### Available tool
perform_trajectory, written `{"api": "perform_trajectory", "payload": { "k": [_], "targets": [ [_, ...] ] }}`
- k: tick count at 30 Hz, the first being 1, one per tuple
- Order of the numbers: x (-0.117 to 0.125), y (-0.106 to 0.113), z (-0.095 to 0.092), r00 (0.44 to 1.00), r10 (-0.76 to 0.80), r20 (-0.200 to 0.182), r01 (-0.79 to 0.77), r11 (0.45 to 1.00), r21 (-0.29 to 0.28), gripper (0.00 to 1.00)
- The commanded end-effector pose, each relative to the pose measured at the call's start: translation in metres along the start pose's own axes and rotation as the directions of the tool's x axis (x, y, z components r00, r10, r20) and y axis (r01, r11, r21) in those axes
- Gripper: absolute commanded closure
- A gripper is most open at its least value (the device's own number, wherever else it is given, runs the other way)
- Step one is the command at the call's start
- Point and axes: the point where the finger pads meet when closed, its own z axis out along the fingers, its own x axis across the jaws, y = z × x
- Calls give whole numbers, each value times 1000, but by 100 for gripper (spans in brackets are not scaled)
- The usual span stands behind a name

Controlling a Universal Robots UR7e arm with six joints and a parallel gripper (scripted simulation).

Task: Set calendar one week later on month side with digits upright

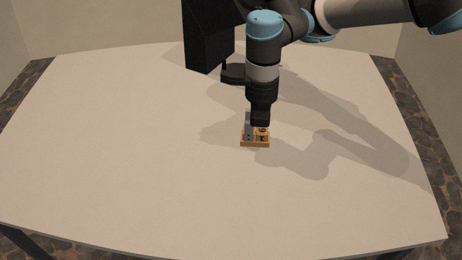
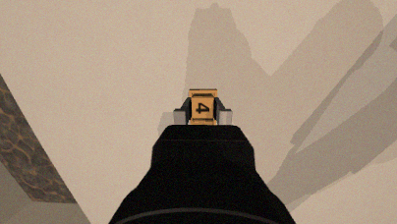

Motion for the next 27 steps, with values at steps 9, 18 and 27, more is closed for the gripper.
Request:
{"api": "perform_trajectory", "payload": {
  "k": [9, 18, 27],
  "targets": [
    [0, 0, 0, 1000, 2, 0, -2, 1000, -1, 43],
    [0, 0, -2, 1000, 1, 2, -1, 1000, 1, 43],
    [0, 0, -8, 1000, 1, 1, -1, 1000, 1, 43]
  ]
}}
